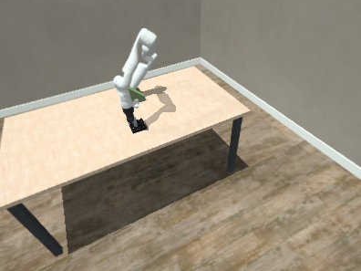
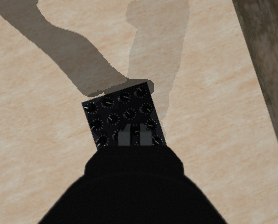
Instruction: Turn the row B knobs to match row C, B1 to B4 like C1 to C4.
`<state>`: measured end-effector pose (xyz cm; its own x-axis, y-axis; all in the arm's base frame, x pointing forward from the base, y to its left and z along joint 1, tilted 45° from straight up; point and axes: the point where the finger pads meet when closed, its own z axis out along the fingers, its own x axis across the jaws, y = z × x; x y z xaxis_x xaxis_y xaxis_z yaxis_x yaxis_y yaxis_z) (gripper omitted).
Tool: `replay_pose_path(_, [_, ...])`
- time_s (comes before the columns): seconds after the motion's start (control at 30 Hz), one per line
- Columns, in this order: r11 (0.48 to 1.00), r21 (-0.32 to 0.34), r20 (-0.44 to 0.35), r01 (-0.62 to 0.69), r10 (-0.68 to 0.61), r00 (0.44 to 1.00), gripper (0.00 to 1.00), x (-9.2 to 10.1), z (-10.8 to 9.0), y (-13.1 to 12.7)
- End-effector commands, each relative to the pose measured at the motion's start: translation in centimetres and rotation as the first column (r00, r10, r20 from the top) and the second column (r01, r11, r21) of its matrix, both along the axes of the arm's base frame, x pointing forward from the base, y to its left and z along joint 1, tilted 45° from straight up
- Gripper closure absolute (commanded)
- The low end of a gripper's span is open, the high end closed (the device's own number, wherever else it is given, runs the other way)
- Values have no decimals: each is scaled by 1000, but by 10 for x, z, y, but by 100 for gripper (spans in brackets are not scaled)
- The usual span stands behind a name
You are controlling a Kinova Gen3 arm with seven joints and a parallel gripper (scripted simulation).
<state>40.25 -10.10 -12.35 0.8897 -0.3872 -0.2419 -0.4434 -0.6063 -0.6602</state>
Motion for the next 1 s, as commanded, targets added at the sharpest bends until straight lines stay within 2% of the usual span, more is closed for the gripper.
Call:
replay_pose_path(0.0, [1000,-1,-2,4,-4,1000,70,0,0,-1])
replay_pose_path(0.27, [1000,2,-28,31,-31,999,70,0,0,-1])
replay_pose_path(0.6, [991,10,-131,137,-134,982,70,0,0,-1])
replay_pose_path(0.67, [991,10,-131,137,-134,982,70,0,0,-1])
replay_pose_path(0.97, [959,2,-274,282,-271,923,70,0,0,-1])
